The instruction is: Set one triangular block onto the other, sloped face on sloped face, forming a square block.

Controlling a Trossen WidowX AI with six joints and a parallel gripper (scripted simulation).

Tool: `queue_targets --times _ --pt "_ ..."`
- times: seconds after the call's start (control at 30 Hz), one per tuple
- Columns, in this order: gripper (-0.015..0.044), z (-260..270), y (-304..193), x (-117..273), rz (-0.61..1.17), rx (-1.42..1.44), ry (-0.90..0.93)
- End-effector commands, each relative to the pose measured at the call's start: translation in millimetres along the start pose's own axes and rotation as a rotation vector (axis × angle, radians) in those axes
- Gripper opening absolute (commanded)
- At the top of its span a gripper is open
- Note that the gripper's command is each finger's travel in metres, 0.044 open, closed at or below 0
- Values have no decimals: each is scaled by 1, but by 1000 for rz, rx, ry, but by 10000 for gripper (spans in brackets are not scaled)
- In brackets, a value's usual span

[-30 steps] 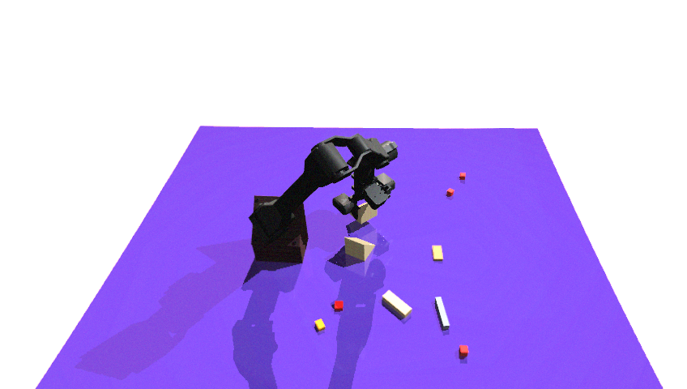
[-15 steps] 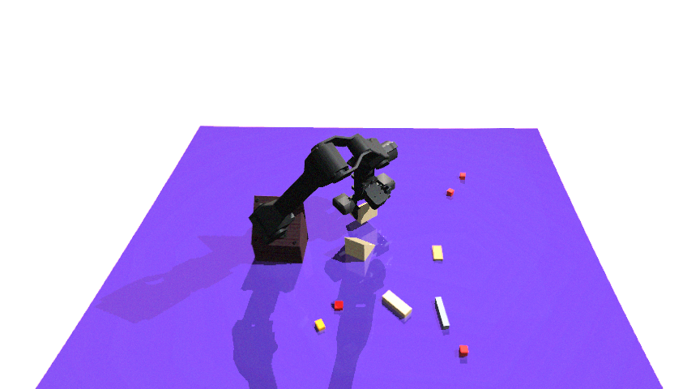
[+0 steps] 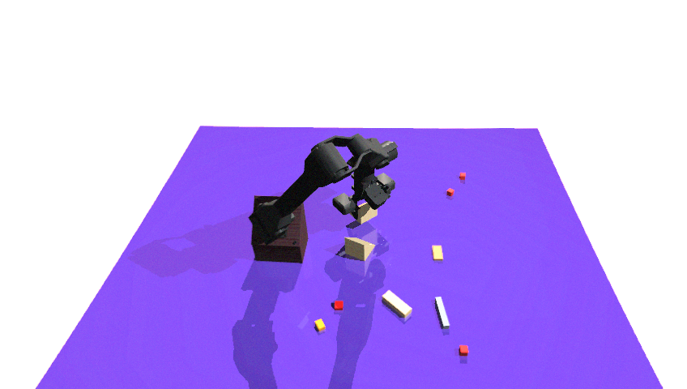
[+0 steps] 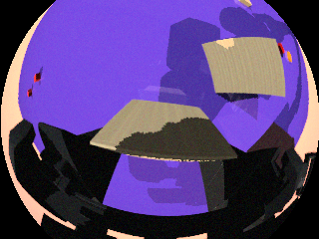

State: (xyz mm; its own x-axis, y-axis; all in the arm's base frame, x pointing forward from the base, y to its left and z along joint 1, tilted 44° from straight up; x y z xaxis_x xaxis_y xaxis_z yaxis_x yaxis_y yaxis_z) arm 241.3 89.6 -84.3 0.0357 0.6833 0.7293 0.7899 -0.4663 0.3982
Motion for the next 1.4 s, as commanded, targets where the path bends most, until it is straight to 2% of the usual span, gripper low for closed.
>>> queue_targets --times 0.0,0.83,1.37 --pt "0 0 0 0 4 -5 4" --pt "0 0 0 -26 1 0 -1" --pt "420 0 -1 -25 7 -2 -3"
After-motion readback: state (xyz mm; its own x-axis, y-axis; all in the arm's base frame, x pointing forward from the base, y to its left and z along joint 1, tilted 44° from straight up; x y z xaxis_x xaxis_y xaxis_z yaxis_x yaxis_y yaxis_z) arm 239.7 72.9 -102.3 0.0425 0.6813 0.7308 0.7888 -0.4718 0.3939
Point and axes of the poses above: the point midway between the two fingers, 35 mm back from their tips, its own x axis back along the fingers, its own z axis across the jaws, y = z × x, the point moved 5 cm from there along x, back along the fingers, and after that the axes turned 14 degrees about x, right-handed, at the moved point
